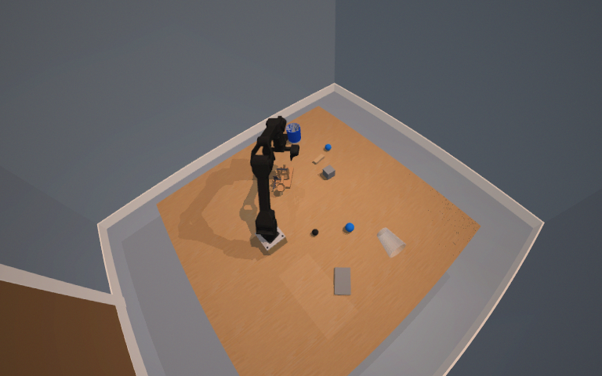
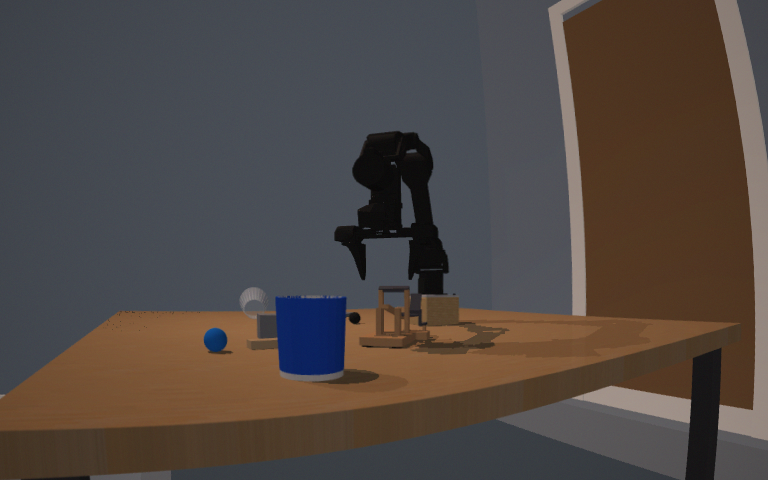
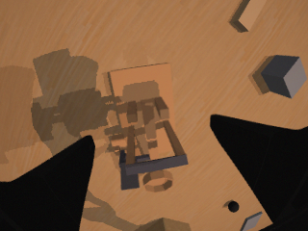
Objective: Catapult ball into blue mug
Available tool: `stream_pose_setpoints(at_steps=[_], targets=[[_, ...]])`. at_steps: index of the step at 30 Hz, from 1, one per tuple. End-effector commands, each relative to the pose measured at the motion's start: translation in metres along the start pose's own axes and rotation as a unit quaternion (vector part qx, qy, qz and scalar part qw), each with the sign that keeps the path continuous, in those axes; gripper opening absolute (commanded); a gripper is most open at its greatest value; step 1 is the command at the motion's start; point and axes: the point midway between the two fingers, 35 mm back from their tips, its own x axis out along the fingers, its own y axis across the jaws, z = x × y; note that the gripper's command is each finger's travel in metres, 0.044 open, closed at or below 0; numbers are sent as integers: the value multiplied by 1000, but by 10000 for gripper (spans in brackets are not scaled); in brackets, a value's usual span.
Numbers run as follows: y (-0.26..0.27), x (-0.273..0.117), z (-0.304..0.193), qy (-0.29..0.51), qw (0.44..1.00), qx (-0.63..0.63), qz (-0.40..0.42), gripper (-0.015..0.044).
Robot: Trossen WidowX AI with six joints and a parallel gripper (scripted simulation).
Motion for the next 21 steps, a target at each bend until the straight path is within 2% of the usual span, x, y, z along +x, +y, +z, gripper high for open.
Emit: stream_pose_setpoints(at_steps=[1, 7, 12, 21], targets=[[0, 0, 0, 0, 1000, 0, 0, 440], [0, -10, -4, 0, 1000, 1, -1, 440], [0, 34, -3, 0, 1000, 1, -1, 440], [0, 42, -3, 0, 1000, 1, -1, 440]])
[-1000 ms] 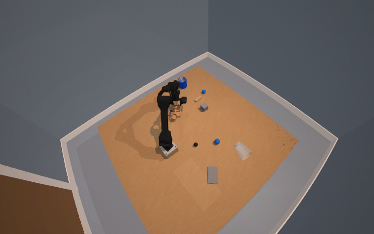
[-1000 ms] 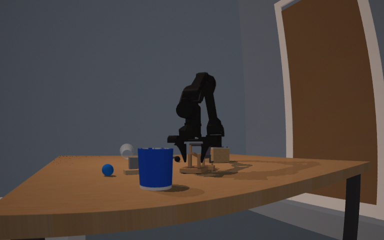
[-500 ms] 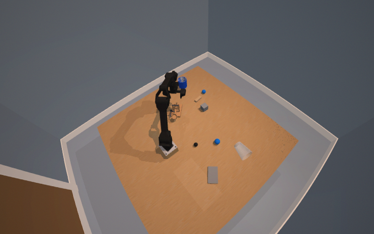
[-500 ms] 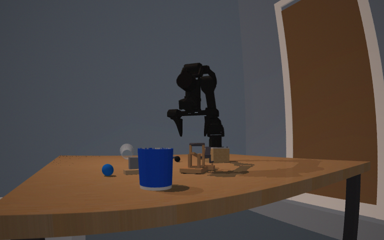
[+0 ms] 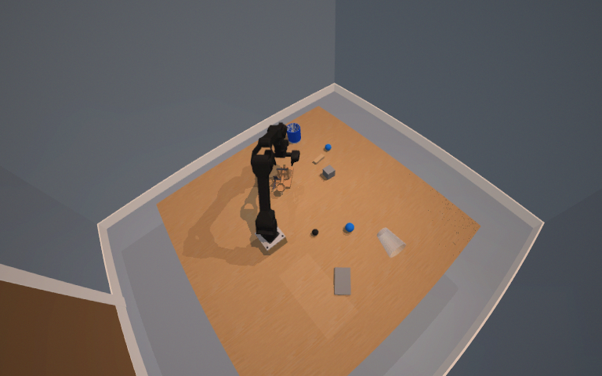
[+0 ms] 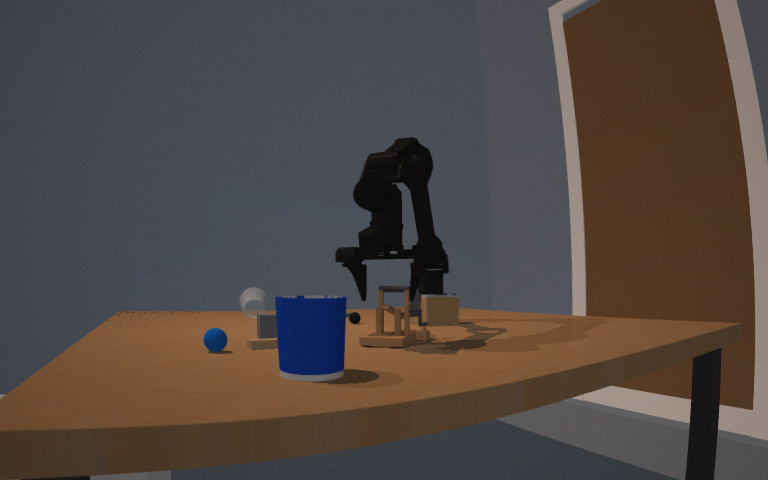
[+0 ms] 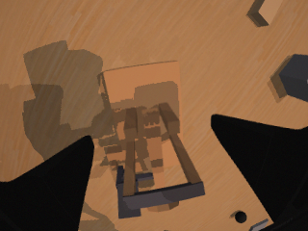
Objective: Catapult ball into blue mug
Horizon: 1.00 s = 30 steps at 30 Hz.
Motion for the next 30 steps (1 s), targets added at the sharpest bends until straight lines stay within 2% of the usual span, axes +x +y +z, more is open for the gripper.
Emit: stream_pose_setpoints(at_steps=[1, 30], targets=[[0, 6, 0, 0, 1000, 1, -1, 440], [0, 52, -1, 0, 1000, 1, -1, 440]])
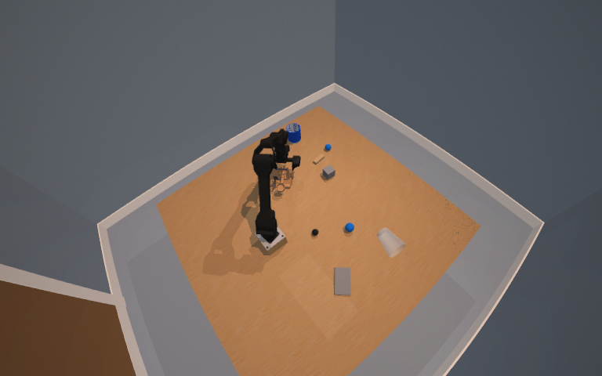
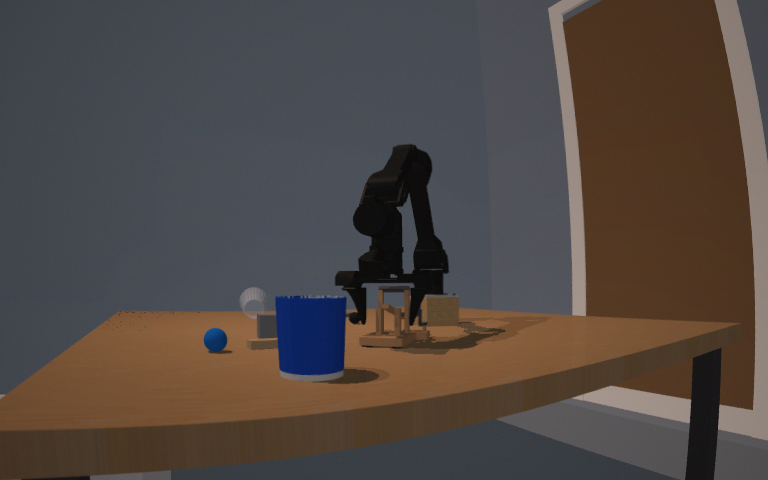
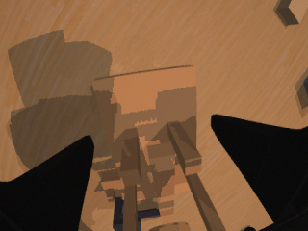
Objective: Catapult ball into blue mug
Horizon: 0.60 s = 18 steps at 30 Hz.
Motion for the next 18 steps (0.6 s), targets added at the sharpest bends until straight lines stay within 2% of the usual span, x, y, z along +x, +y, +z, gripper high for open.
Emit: stream_pose_setpoints(at_steps=[1, 3, 14, 18], targets=[[0, 7, -3, 5, 1000, 1, -1, 440], [0, 7, -3, 5, 1000, 1, -1, 440], [0, 3, -1, 2, 1000, 0, 0, 151], [0, 3, -1, 2, 1000, 0, 0, 125]])
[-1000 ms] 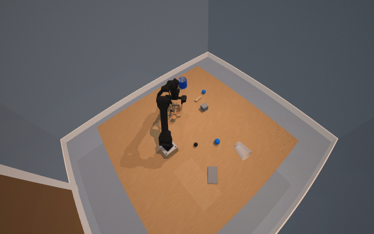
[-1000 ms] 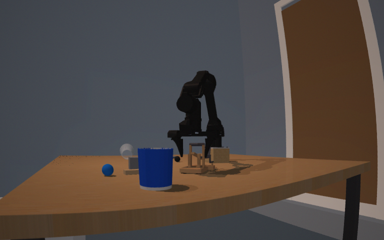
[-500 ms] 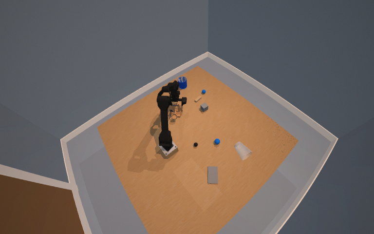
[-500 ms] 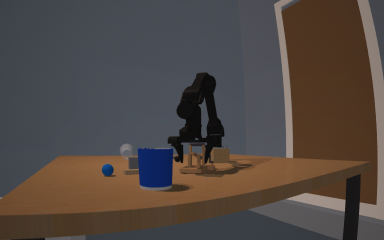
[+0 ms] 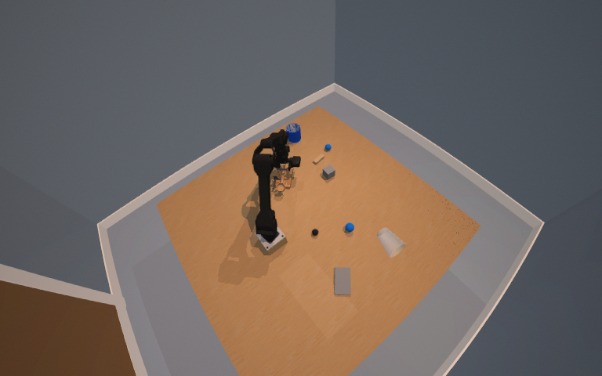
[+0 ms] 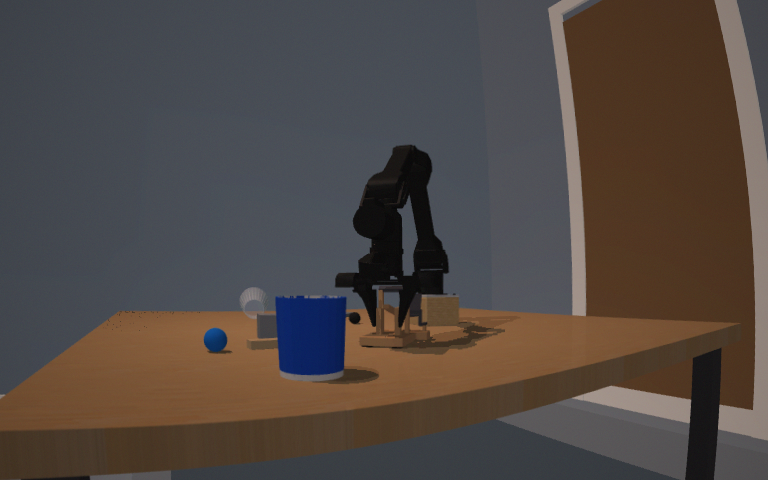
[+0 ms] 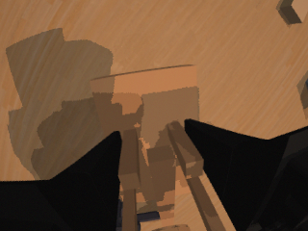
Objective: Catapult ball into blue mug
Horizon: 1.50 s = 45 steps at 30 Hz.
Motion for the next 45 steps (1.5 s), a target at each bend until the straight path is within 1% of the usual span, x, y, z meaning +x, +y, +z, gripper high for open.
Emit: stream_pose_setpoints(at_steps=[1, 2, 3, 6, 7, 14, 43, 45], targets=[[0, 0, 0, 0, 1000, 0, 0, 118], [0, 0, 0, 0, 1000, 0, 0, 111], [0, -3, 0, 0, 1000, 0, 0, 85], [0, -39, 1, 0, 1000, 0, 0, 6], [0, -47, 1, 0, 1000, 0, 0, 0], [0, -47, 1, 1, 1000, 0, 0, 0], [-1, 0, 2, 3, 1000, 1, 0, 0], [-1, -3, 1, 5, 1000, 1, 0, 0]])
